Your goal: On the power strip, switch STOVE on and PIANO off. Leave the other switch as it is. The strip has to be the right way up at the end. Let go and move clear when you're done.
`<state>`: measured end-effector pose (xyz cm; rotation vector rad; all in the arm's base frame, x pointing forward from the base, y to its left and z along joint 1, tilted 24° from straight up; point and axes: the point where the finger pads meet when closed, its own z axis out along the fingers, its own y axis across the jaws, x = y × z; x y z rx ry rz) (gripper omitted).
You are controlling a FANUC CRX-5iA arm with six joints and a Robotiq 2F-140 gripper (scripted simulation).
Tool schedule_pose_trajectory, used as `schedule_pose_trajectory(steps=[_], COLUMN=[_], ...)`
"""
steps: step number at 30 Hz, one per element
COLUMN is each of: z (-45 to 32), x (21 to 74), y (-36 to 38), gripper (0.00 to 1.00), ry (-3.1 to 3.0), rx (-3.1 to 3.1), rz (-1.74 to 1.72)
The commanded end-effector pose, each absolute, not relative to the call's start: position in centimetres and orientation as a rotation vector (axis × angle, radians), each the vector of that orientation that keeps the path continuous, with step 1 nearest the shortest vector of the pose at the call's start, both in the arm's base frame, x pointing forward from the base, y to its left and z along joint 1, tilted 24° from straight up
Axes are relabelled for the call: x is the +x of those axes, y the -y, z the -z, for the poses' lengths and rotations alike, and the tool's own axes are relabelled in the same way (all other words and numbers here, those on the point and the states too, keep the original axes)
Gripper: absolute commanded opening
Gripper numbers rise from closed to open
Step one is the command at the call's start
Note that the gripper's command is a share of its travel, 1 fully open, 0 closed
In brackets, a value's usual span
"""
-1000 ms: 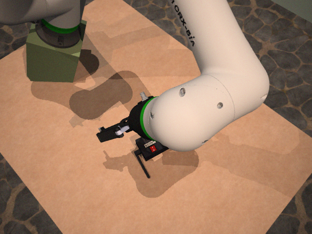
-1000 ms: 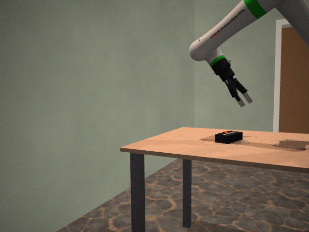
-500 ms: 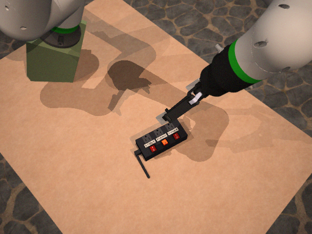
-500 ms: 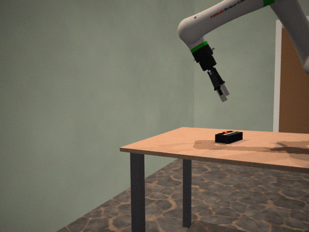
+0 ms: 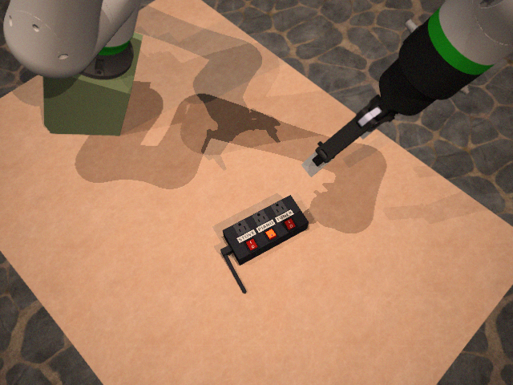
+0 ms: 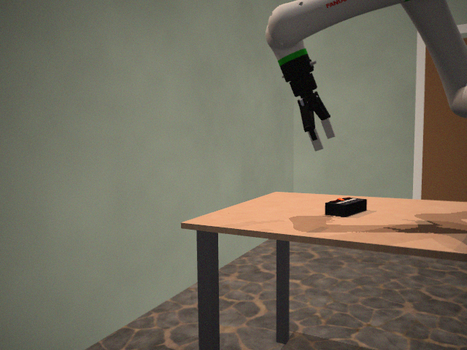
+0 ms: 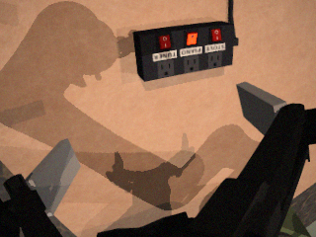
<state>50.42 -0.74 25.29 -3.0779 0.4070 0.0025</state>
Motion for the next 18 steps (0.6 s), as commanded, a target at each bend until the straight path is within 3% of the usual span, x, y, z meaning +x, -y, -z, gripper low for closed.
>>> schedule_pose_trajectory(steps=[1,18], z=[-23.8,-19.4], x=[50.7,51.3], y=[1.5,3.6], gripper=[1.00,1.00], ry=[-0.747,-1.632], rx=[-3.002,-2.553], rz=[0.009,-0.019])
